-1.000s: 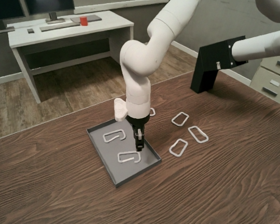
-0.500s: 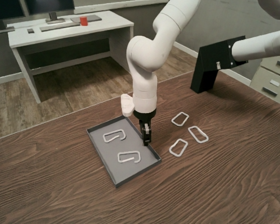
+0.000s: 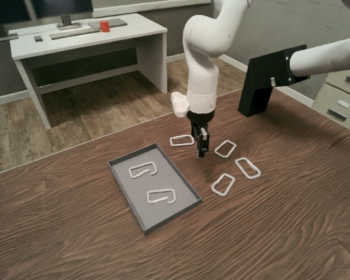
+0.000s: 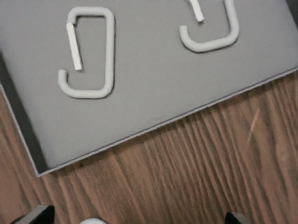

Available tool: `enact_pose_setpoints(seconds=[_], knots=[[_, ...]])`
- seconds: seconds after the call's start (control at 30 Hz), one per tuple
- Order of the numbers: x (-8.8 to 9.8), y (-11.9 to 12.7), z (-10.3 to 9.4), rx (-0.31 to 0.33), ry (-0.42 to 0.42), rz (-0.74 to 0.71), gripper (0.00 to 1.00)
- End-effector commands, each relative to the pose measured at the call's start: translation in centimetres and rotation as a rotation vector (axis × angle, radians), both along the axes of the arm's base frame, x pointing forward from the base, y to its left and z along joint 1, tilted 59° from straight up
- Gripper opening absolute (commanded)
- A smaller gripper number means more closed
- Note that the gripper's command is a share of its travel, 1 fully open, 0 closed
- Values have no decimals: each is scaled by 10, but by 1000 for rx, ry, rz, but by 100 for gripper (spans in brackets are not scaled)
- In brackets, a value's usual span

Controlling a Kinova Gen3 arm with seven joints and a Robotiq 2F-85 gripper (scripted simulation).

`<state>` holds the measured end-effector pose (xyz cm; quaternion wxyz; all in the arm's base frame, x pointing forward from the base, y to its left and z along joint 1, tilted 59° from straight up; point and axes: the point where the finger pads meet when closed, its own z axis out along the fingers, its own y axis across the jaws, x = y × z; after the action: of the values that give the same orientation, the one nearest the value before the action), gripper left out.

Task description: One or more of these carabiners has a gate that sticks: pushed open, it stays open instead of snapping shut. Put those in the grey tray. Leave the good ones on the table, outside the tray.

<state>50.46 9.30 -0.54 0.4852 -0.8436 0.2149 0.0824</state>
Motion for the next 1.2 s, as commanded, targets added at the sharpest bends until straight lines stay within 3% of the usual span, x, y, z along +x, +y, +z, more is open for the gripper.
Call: enact_pose_setpoints(seconds=[0.0,0.33,0.37,0.47,0.6,0.9,0.93,1.17], knots=[[-59,-35,4,1,3,-1,100],[-59,-35,4,1,3,-1,100],[-119,-67,8,3,6,18,100],[-122,-69,9,3,6,18,100],[-142,-81,10,3,6,18,100],[-142,-81,10,3,6,18,100],[-196,-117,15,-2,-2,-32,100],[-207,-124,16,-2,-2,-32,100]])
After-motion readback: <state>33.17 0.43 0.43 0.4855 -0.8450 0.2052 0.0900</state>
